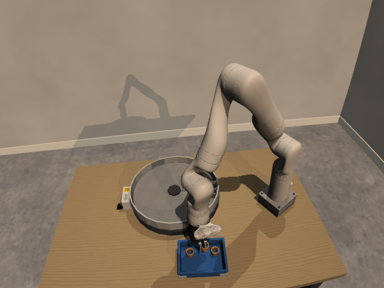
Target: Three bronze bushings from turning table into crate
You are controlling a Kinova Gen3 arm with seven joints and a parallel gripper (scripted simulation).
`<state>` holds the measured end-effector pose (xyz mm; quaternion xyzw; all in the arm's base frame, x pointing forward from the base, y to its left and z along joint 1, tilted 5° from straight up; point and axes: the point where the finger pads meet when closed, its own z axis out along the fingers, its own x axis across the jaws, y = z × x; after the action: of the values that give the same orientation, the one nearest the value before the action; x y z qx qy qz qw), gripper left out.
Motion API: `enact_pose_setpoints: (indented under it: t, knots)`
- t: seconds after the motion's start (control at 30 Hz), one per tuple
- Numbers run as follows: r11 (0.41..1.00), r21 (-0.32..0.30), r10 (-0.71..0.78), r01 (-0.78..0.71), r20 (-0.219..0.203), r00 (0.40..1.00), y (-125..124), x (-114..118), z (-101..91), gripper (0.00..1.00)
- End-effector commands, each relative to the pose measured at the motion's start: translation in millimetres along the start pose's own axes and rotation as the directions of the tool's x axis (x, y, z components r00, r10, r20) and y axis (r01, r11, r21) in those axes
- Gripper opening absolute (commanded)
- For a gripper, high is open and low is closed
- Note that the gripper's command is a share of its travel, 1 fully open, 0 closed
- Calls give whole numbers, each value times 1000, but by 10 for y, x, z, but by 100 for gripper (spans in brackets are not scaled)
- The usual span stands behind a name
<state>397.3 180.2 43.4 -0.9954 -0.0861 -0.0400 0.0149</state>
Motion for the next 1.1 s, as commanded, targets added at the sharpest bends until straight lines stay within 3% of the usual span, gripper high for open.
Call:
enact_pose_setpoints:
  t: [0.0, 1.07]
  knots:
    - [1000, -1, 0, 0, 2, 1000, 2, -7, 12, 0]
    - [1000, -1, 0, 0, 3, 1000, 2, -8, 183, 0]
